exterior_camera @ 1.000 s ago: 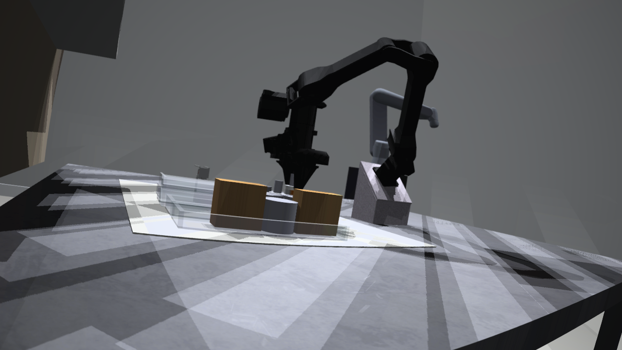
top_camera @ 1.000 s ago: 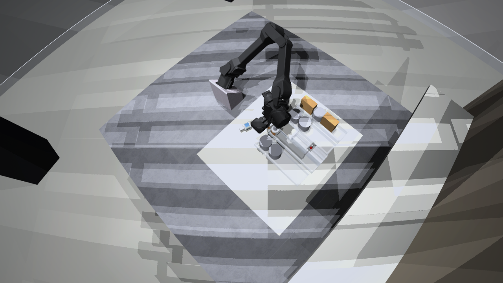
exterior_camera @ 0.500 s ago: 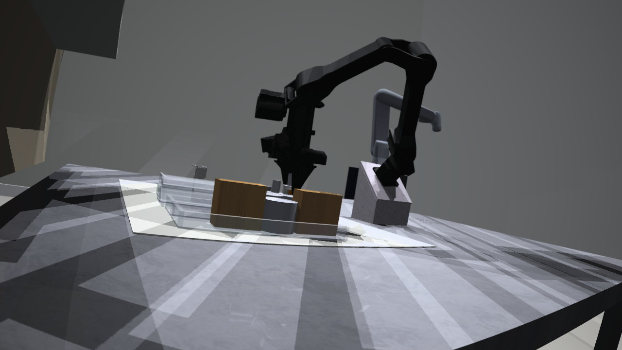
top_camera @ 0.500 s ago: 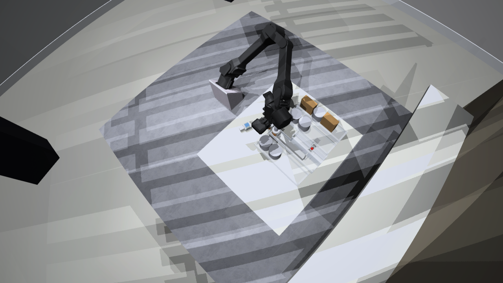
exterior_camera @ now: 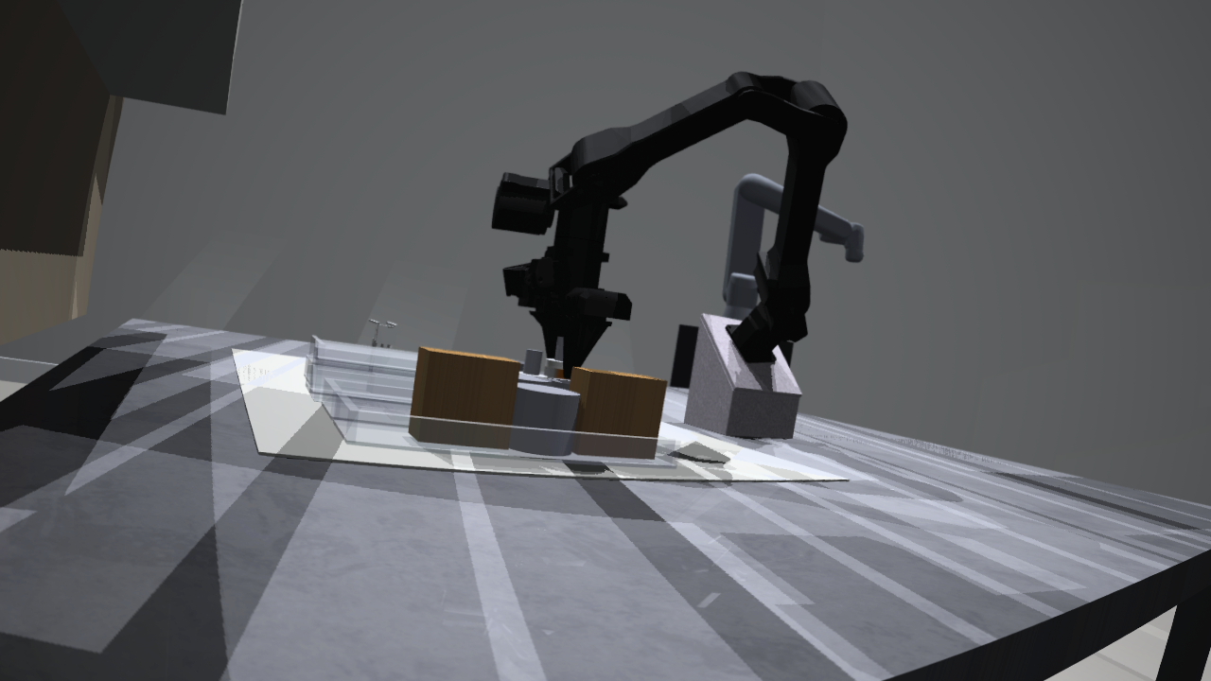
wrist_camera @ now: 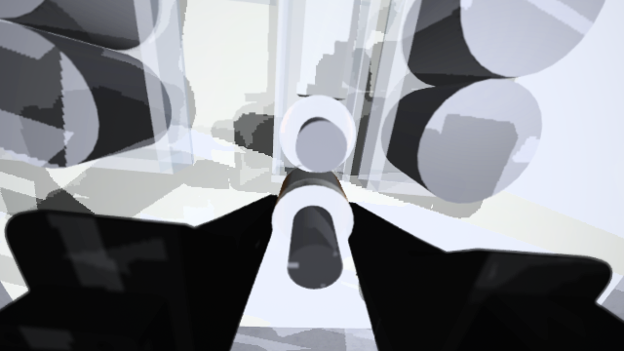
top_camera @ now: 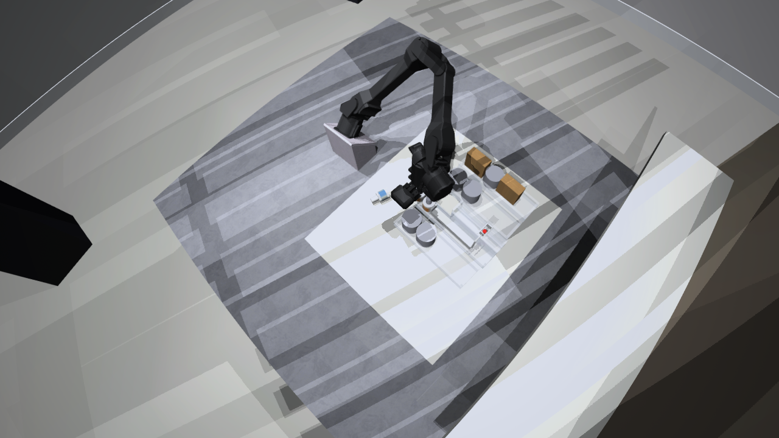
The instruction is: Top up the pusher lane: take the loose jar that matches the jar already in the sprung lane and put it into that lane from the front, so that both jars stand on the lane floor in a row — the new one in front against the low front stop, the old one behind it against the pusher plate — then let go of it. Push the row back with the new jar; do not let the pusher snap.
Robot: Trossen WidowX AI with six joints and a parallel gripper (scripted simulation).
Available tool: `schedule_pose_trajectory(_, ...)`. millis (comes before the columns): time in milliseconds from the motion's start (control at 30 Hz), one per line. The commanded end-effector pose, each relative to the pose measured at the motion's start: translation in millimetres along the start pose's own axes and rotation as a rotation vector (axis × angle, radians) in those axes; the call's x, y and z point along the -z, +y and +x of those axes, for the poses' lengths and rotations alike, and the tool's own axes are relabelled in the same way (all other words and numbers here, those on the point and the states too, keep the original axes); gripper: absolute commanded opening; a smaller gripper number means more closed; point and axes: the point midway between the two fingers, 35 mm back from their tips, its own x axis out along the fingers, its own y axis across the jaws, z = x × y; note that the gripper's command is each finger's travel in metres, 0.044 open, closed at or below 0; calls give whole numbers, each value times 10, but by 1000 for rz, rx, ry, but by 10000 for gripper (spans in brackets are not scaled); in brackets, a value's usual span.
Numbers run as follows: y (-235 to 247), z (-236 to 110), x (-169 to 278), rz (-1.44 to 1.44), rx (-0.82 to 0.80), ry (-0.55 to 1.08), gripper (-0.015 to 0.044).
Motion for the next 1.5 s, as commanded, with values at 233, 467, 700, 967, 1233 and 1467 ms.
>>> schedule_pose_trajectory(233,25,-35,-127,-14,-3,-22,0)
schedule_pose_trajectory(467,28,-41,-155,-14,-3,-22,0)
schedule_pose_trajectory(700,31,-48,-182,-14,-3,-22,0)
schedule_pose_trajectory(967,34,-56,-214,-14,-3,-22,0)
schedule_pose_trajectory(1233,37,-66,-244,-14,-3,-22,0)
schedule_pose_trajectory(1467,40,-75,-271,-14,-3,-22,0)
